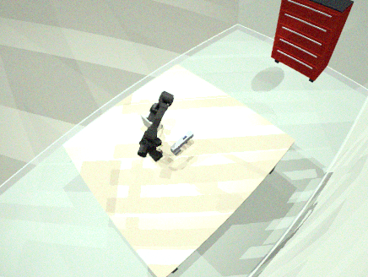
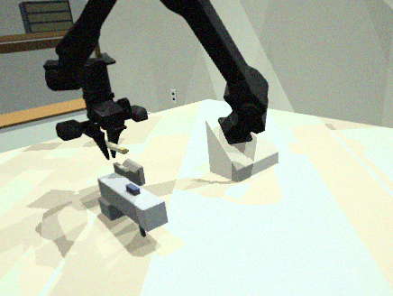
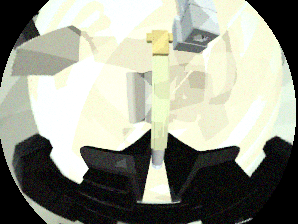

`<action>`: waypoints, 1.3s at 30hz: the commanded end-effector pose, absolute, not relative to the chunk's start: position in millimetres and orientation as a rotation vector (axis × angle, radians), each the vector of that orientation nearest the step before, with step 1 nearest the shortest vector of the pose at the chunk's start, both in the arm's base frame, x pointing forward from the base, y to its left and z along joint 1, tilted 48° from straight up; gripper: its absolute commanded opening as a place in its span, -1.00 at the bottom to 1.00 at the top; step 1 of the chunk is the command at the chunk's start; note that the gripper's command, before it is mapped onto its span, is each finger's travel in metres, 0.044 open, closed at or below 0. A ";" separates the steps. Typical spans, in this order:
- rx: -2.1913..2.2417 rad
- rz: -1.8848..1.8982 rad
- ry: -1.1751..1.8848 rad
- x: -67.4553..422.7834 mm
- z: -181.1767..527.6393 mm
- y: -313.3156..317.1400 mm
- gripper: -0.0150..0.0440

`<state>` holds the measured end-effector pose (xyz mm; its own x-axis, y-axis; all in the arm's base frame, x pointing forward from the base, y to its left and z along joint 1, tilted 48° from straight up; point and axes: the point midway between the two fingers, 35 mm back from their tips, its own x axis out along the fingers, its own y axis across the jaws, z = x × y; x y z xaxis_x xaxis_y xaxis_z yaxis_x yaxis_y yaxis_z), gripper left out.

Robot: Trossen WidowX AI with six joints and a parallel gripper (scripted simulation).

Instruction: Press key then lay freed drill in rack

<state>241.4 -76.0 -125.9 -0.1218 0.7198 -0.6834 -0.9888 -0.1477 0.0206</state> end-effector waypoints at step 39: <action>-0.635 1.634 0.573 217.2 -155.3 -59.5 -0.49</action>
